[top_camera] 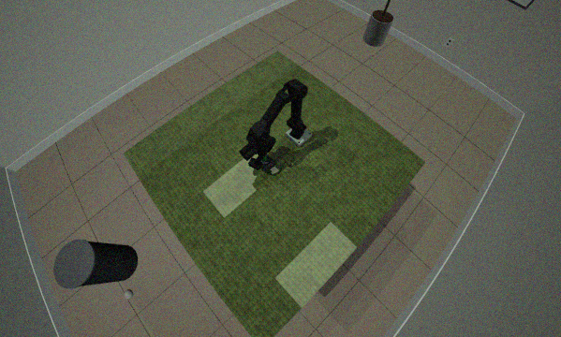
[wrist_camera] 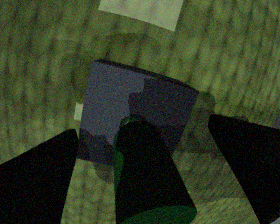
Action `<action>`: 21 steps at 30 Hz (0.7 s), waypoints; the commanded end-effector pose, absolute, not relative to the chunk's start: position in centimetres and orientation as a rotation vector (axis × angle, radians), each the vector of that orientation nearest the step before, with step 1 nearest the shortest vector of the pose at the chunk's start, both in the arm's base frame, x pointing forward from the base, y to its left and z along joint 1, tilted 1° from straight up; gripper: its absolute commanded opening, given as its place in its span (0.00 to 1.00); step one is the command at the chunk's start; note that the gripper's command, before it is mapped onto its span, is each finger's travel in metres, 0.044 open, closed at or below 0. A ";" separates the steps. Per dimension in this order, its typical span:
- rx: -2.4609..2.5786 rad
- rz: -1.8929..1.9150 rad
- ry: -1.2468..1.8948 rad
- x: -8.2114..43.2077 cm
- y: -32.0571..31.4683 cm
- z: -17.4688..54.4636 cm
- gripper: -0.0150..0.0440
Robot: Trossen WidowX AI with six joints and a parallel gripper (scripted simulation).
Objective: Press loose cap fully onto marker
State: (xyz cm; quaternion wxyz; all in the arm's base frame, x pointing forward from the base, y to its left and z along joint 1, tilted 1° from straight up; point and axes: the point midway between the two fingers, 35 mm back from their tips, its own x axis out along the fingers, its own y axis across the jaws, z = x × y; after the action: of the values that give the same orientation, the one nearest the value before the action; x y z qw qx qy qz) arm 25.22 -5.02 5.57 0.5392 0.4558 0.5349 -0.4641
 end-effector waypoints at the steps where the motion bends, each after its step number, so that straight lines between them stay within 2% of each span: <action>1: 1.095 -1.082 1.236 26.0 -5.1 10.1 1.00; 7: 1.097 -1.079 1.233 25.8 -5.0 12.4 1.00; 10: 0.980 -0.971 1.295 25.8 -4.9 12.7 0.87; 21: 0.157 -0.186 1.545 25.3 -4.3 14.4 0.38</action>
State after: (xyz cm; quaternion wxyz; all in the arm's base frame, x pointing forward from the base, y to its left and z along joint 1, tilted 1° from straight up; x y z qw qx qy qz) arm 25.30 -4.51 13.32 0.6767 0.2217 0.6636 -0.2292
